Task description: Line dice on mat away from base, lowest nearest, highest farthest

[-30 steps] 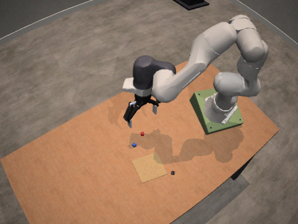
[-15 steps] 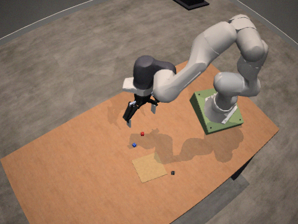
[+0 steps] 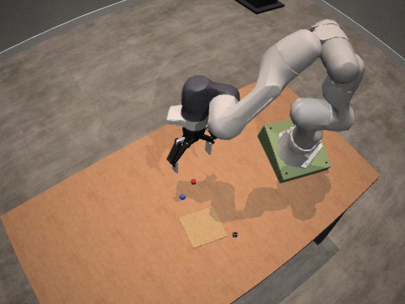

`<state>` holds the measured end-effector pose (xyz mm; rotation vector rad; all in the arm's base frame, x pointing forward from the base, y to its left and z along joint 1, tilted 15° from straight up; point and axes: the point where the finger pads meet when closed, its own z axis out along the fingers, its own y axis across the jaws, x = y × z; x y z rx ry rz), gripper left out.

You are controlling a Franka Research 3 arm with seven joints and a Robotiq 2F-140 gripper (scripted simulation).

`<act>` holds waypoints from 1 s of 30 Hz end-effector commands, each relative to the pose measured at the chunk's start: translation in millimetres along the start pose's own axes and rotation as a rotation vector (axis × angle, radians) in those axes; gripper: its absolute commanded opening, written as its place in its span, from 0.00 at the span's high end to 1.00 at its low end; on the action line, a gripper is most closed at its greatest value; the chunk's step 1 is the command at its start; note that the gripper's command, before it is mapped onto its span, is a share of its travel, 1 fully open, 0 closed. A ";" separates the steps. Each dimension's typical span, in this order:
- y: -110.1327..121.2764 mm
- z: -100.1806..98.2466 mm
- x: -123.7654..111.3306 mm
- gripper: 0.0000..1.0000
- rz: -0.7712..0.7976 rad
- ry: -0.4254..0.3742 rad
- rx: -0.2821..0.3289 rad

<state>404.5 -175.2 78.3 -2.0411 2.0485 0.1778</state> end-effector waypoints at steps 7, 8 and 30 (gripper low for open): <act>-0.6 15.4 0.7 0.00 0.000 0.007 0.004; -0.5 18.3 0.7 0.00 0.000 0.007 0.004; 0.1 93.8 2.5 0.00 0.000 0.007 0.004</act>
